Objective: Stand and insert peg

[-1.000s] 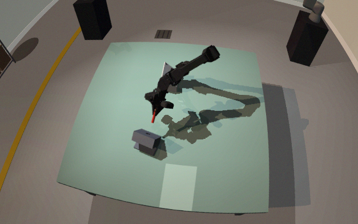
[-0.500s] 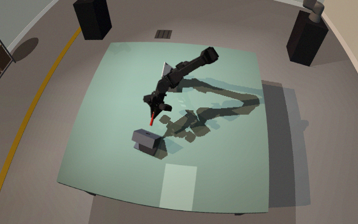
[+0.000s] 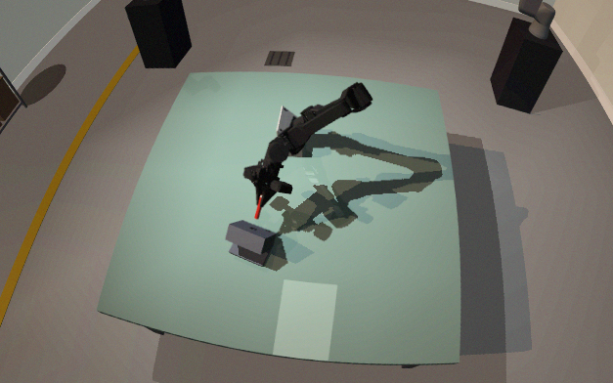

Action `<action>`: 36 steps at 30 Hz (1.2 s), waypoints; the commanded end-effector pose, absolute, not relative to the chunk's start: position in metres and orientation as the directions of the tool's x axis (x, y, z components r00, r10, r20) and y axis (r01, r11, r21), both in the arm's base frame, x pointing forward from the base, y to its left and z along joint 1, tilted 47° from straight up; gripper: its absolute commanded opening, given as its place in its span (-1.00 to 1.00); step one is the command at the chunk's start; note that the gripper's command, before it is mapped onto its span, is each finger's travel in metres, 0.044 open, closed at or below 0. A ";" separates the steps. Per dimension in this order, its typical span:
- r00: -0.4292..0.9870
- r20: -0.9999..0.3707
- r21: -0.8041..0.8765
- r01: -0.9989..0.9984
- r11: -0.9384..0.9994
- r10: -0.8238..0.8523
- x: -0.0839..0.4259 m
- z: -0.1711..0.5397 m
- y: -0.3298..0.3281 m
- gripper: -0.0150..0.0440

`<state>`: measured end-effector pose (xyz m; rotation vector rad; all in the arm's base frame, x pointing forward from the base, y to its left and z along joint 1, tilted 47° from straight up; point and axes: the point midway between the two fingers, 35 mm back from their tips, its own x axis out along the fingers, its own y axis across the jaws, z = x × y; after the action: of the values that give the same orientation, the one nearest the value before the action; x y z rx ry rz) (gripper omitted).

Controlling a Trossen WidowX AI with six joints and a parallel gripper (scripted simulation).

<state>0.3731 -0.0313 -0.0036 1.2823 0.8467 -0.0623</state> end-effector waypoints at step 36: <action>0.715 -0.574 0.817 0.471 0.332 0.399 0.391 -0.019 -0.021 -0.49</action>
<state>0.3913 -0.0213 -0.0192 1.2748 0.8298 -0.0552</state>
